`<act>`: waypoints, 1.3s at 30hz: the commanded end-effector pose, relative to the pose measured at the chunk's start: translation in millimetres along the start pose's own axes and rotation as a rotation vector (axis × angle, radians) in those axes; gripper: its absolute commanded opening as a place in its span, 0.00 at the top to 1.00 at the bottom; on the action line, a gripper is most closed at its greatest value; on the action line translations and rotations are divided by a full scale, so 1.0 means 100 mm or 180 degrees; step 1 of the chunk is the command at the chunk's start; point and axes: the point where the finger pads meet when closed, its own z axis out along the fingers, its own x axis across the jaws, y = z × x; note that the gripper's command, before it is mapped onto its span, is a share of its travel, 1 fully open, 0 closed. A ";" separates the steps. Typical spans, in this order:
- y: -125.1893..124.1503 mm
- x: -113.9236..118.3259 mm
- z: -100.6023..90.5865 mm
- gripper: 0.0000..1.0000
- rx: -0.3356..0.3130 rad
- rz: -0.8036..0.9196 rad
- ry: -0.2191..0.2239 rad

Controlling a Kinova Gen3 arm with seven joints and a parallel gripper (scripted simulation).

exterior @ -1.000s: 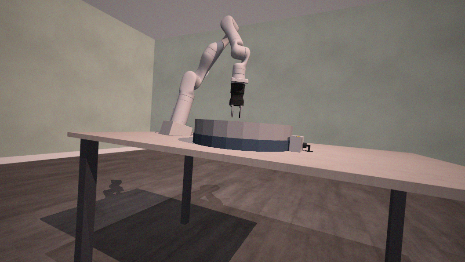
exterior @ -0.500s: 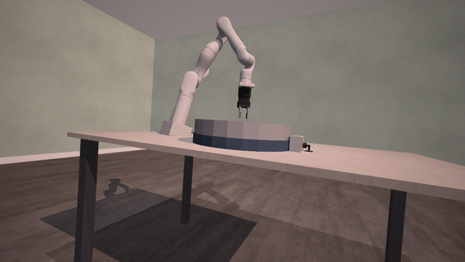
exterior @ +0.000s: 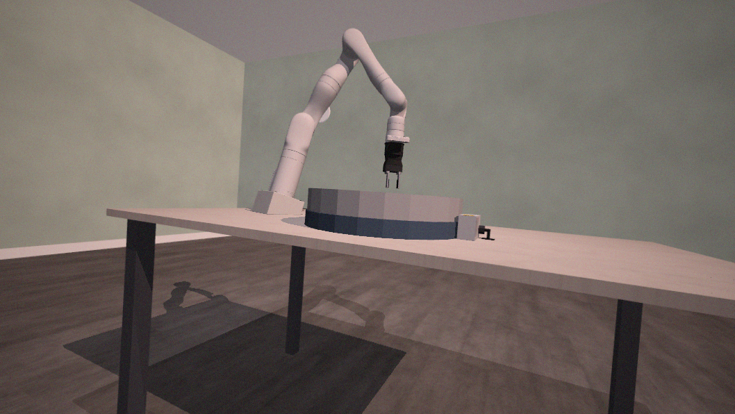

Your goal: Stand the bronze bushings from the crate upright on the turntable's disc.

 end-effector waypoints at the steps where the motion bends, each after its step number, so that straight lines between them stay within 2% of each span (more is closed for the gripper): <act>1: 0.15 -0.08 0.00 0.24 -0.0007 -0.0075 -0.0004; 10: 0.24 -0.13 0.00 0.24 -0.0005 -0.0074 -0.0004; 39: 0.25 -0.14 0.00 0.24 -0.0005 -0.0074 -0.0004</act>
